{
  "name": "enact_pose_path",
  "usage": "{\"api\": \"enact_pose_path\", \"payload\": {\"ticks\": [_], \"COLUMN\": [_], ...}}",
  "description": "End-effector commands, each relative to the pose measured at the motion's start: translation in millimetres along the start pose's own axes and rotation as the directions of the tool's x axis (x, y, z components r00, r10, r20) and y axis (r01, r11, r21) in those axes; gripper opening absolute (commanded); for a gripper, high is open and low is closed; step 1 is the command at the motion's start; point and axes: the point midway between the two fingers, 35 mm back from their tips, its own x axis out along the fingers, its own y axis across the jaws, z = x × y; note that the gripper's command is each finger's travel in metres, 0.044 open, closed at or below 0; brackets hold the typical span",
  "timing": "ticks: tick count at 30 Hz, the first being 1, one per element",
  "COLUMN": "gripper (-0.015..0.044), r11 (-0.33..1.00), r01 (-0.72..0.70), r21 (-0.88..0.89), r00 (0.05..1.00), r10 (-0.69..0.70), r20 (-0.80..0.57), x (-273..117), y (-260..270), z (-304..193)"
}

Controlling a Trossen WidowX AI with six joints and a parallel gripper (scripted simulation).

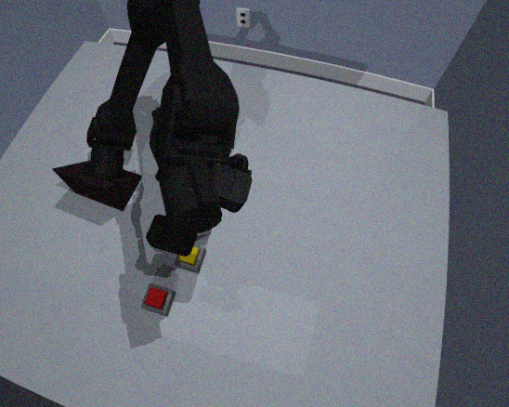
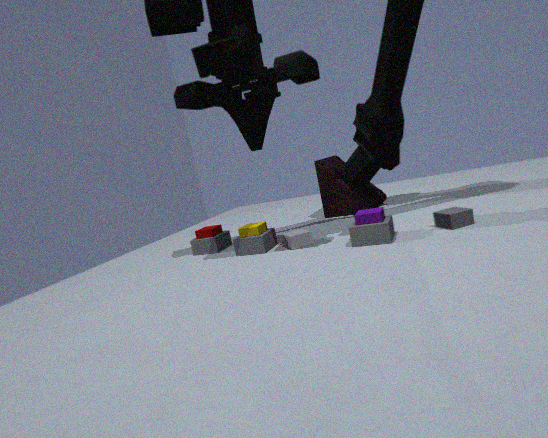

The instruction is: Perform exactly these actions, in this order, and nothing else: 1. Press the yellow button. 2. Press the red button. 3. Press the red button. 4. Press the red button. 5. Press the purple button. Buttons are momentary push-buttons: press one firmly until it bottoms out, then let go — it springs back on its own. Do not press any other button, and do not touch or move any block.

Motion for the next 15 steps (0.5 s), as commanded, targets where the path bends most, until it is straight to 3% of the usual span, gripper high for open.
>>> {"api": "enact_pose_path", "payload": {"ticks": [1, 6, 13, 15], "gripper": [0.002, 0.002, 0.002, 0.002], "r11": [1.0, 0.999, 0.999, 0.999], "r01": [-0.015, -0.033, -0.033, -0.031], "r21": [0.009, 0.005, 0.005, 0.006], "r00": [1.0, 0.999, 0.999, 1.0], "r10": [0.015, 0.033, 0.033, 0.031], "r20": [0.0, -0.003, -0.003, -0.002], "x": [4.5, 12.7, 14.9, 30.9], "y": [70.4, 129.1, 130.0, 130.0], "z": [0.9, -8.7, -8.7, -7.5]}}
